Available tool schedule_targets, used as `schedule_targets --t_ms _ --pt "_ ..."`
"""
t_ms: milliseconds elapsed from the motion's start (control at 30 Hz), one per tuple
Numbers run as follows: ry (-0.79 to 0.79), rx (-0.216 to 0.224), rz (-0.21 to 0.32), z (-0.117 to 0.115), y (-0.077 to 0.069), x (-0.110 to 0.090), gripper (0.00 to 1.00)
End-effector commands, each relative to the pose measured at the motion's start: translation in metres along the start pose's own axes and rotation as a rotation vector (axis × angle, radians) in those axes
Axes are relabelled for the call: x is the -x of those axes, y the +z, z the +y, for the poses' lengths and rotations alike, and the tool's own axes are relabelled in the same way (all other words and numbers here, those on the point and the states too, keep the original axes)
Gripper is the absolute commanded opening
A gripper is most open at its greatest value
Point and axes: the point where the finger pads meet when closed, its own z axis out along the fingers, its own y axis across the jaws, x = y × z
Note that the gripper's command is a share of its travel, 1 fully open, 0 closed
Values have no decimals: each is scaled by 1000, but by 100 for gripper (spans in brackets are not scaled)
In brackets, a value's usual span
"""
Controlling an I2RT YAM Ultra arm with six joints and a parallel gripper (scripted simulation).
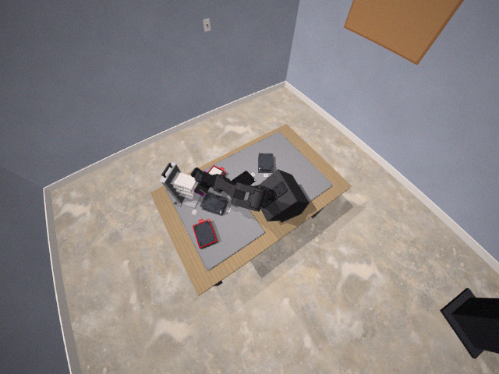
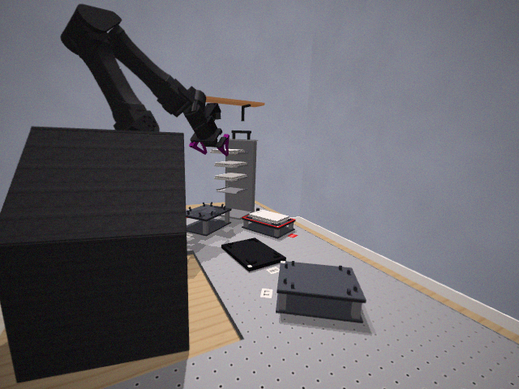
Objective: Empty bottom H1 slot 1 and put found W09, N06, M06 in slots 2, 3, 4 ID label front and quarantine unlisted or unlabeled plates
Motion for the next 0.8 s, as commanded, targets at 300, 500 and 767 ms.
schedule_targets --t_ms 300,500,767 --pt "-6 -13 -13 -3 -20 -10 100" --pt "-6 -13 -13 -3 -26 -16 100" --pt "-6 -12 -13 -3 -34 -25 100"
